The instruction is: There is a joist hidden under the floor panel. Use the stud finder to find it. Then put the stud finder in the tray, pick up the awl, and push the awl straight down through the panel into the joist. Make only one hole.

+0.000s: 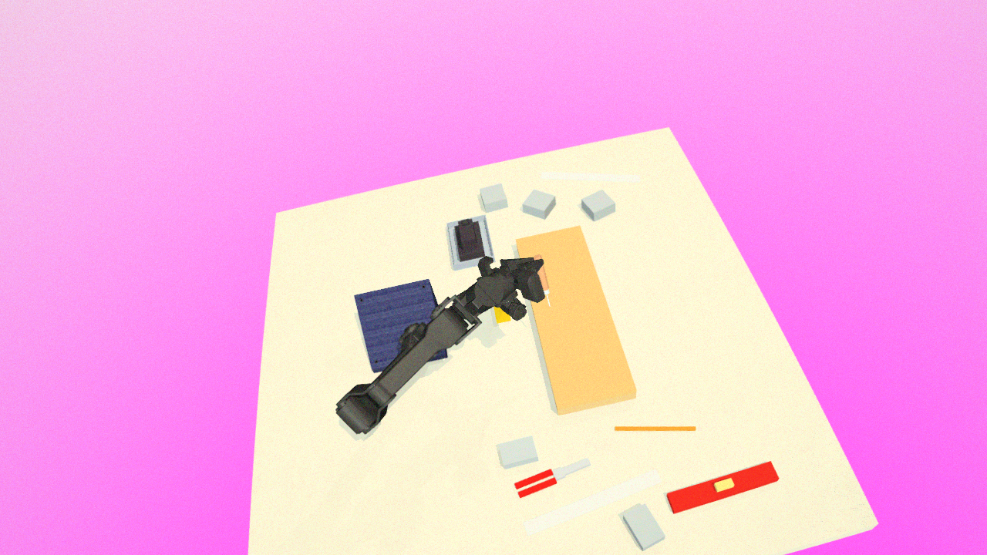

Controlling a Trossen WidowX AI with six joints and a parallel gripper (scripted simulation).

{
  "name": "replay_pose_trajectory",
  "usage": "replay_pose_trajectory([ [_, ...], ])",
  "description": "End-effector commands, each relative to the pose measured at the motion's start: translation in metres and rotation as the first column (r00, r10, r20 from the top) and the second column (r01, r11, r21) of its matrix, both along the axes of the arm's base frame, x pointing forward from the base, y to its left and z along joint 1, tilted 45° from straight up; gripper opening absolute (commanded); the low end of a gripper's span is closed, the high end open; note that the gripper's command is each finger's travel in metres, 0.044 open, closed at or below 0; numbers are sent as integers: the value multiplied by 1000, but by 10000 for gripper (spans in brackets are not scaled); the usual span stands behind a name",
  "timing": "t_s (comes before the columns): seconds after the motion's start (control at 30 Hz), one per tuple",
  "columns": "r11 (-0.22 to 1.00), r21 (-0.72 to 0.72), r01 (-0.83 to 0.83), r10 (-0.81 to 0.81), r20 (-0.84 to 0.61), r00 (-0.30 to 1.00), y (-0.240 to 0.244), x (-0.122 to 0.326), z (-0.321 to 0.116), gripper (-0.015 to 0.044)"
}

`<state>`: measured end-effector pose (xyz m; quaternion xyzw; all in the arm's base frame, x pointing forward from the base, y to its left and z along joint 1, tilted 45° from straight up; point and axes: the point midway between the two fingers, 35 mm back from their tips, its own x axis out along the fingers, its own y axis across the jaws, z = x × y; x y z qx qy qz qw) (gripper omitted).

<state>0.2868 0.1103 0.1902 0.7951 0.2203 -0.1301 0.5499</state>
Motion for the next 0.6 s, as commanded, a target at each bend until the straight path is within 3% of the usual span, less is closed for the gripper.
replay_pose_trajectory([
  [0.0, 999, 4, -52, 53, -49, 997, 11, 10, -4, 0],
  [0.57, 977, 65, -201, 211, -265, 941, 41, 40, -41, 0],
])
